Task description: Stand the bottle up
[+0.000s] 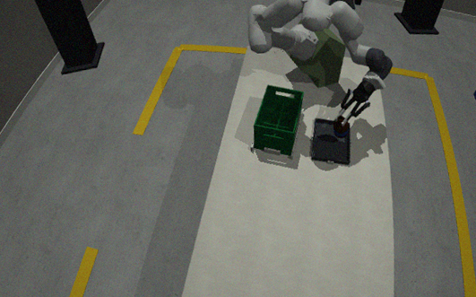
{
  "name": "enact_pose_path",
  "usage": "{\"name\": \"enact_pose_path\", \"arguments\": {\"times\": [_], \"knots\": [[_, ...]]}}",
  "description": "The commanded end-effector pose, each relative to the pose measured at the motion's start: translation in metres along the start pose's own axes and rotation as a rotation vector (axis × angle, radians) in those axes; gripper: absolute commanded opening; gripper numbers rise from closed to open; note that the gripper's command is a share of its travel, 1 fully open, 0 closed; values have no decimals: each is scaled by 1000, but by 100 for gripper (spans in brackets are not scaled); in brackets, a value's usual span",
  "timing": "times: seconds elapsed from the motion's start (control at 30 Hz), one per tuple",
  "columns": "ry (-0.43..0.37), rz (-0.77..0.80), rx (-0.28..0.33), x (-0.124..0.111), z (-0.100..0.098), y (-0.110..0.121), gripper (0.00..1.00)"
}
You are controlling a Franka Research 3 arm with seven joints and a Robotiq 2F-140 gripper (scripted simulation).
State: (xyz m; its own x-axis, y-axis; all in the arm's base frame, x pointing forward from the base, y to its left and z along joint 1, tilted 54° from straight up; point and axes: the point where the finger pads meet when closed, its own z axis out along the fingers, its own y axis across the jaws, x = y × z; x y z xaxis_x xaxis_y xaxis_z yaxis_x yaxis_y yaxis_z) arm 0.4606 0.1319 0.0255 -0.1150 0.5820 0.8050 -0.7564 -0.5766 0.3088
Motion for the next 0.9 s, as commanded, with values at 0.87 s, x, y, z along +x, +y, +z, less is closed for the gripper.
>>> {"name": "enact_pose_path", "arguments": {"times": [0.87], "knots": [[4, 10, 1, -16, 7, -1, 0]]}}
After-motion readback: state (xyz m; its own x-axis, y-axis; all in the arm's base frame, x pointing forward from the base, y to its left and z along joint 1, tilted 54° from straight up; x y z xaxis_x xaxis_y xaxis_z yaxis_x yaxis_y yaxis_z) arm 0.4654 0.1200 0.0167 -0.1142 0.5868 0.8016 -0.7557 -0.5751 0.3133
